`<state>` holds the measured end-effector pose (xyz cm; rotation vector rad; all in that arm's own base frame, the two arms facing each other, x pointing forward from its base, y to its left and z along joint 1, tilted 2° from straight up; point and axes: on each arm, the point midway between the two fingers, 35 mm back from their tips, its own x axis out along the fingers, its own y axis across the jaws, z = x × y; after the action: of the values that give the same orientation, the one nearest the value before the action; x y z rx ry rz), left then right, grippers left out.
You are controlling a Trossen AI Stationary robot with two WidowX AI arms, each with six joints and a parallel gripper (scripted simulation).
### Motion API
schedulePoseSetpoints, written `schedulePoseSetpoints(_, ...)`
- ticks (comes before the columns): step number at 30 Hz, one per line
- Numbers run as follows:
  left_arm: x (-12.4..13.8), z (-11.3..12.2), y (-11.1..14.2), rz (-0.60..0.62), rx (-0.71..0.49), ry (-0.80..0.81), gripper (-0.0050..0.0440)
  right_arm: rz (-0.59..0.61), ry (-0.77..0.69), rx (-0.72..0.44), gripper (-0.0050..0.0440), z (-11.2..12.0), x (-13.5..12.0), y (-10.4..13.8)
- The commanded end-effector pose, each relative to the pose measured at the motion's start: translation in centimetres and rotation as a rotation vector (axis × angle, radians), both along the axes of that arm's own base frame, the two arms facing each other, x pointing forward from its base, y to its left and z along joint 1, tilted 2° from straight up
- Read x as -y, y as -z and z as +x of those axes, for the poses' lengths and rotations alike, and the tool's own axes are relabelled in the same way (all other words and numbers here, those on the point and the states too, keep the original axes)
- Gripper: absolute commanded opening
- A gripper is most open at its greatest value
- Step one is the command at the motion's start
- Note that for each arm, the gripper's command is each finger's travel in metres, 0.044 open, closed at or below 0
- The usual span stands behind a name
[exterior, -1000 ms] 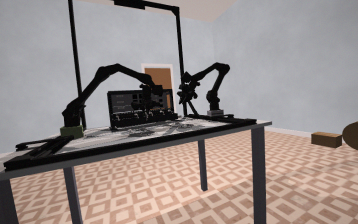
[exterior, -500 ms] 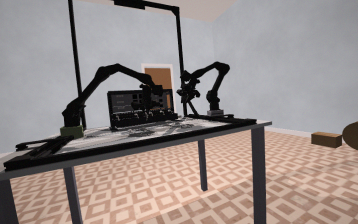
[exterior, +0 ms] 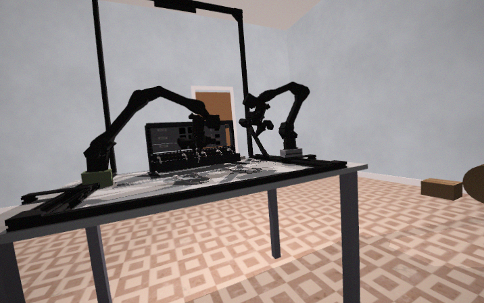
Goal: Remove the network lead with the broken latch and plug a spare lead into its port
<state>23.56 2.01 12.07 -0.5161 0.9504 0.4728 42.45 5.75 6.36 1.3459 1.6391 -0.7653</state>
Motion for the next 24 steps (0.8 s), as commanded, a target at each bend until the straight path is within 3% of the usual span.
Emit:
schedulePoseSetpoints(1,-0.1,0.1,-0.2,-0.001,0.001,-0.012,0.0176,0.0,0.0,0.0,0.0055,0.0,0.0,0.0)
schedulePoseSetpoints(4,-0.1,0.1,-0.2,-0.001,0.001,-0.012,0.0176,0.0,0.0,0.0,0.0055,0.0,0.0,0.0)
schedulePoseSetpoints(5,-0.9,-1.2,-1.0,-0.097,-0.079,-0.215,0.0176,0.0,0.0,0.0,0.0055,0.0,0.0,0.0)
schedulePoseSetpoints(21,-0.9,-1.2,-1.0,-0.097,-0.079,-0.215,0.0176,0.0,0.0,0.0,0.0055,0.0,0.0,0.0)
schedulePoseSetpoints(22,-1.8,-2.5,-1.8,-0.186,-0.156,-0.422,0.0176,0.0,0.0,0.0,0.0055,0.0,0.0,0.0)
schedulePoseSetpoints(24,-1.8,-2.5,-1.8,-0.186,-0.156,-0.422,0.0176,0.0,0.0,0.0,0.0055,0.0,0.0,0.0)
